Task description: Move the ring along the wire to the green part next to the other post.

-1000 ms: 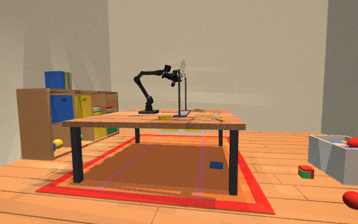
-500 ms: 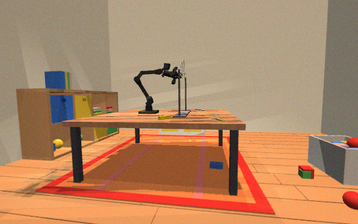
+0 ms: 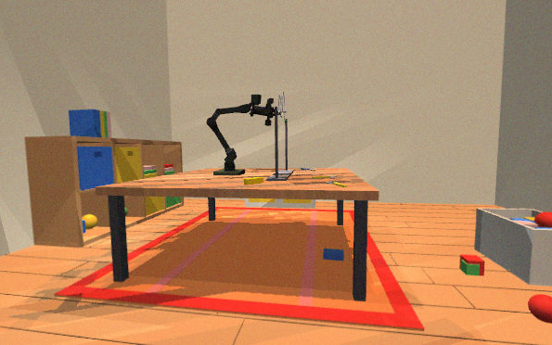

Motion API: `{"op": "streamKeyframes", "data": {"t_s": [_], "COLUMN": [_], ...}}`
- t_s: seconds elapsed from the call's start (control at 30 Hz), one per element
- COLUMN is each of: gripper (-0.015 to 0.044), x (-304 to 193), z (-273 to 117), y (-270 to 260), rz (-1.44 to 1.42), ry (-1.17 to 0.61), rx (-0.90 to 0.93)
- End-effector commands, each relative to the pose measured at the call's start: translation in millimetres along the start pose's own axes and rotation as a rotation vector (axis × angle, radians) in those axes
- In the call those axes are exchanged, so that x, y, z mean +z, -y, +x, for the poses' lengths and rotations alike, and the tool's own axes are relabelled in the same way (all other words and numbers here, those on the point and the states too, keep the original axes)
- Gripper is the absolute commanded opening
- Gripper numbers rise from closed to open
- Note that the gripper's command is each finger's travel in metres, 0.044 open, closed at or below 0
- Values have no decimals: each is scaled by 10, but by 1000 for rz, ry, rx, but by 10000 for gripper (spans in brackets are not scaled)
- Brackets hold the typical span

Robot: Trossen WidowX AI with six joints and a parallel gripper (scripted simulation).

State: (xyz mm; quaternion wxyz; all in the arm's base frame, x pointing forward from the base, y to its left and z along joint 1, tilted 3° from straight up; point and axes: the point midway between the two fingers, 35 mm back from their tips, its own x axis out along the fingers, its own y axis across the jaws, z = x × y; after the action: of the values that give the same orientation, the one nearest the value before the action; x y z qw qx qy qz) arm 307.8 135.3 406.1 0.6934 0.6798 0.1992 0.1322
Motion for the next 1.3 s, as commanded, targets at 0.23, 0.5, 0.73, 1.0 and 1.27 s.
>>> {"op": "streamKeyframes", "data": {"t_s": [0.23, 0.5, 0.73, 1.0, 1.27], "gripper": [-150, -150, -150, -150, -150], "x": [15, 43, 70, 98, 112], "z": [-52, -86, -113, -138, -151], "y": [-291, -425, -515, -588, -623], "rz": [138, 209, 249, 265, 241], "ry": [-21, -30, -35, -37, -34], "rx": [89, 128, 151, 160, 146]}}
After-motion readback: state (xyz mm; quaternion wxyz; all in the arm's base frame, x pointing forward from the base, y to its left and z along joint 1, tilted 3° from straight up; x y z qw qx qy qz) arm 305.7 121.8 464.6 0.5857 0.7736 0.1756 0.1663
